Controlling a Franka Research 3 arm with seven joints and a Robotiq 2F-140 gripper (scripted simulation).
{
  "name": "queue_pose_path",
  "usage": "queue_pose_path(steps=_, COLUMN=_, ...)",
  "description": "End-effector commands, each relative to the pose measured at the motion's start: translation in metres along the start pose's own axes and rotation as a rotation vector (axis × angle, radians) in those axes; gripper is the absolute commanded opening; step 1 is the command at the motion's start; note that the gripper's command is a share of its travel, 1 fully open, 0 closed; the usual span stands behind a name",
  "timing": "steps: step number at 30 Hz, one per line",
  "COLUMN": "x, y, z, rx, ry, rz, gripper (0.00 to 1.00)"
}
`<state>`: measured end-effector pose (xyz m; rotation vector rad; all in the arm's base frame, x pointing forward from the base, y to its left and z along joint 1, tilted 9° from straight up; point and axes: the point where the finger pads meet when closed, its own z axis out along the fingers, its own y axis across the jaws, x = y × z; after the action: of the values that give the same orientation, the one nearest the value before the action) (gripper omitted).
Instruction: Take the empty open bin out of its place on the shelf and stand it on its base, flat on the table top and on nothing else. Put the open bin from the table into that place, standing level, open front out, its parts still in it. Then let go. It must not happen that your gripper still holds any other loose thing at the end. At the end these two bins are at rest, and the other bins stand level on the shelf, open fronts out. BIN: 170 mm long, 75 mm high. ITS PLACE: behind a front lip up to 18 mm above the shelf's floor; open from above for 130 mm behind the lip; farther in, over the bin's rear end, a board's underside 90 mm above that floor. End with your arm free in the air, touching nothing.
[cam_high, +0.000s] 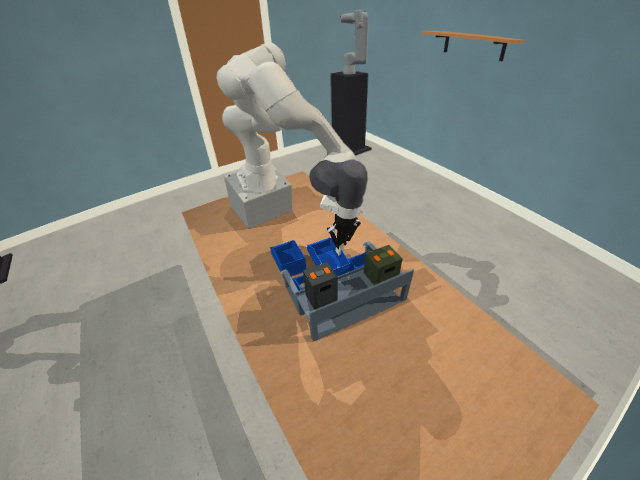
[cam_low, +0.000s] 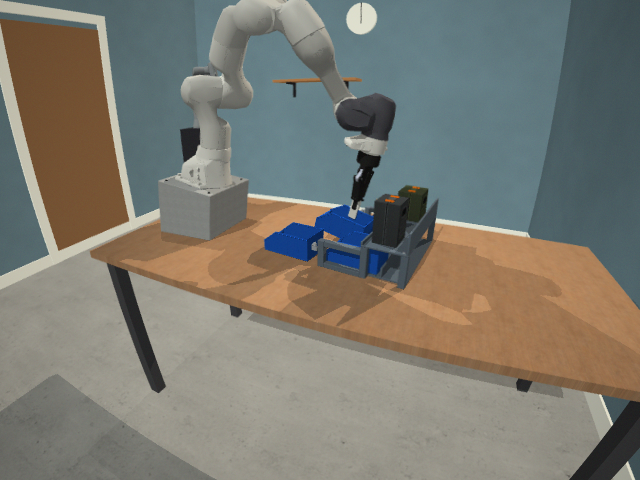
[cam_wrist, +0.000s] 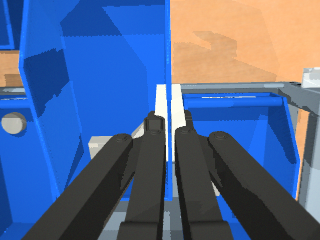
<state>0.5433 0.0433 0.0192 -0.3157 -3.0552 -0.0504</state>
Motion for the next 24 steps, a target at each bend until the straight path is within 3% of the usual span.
queue_pose_path(steps=1, x=-0.0017, y=-0.0003, z=-0.0011, rx=0.004, ry=-0.001, rz=-0.008, gripper=0.0)
queue_pose_path(steps=24, x=-0.0036, y=-0.0003, z=-0.0015, rx=0.004, ry=-0.001, rz=-0.008, gripper=0.0)
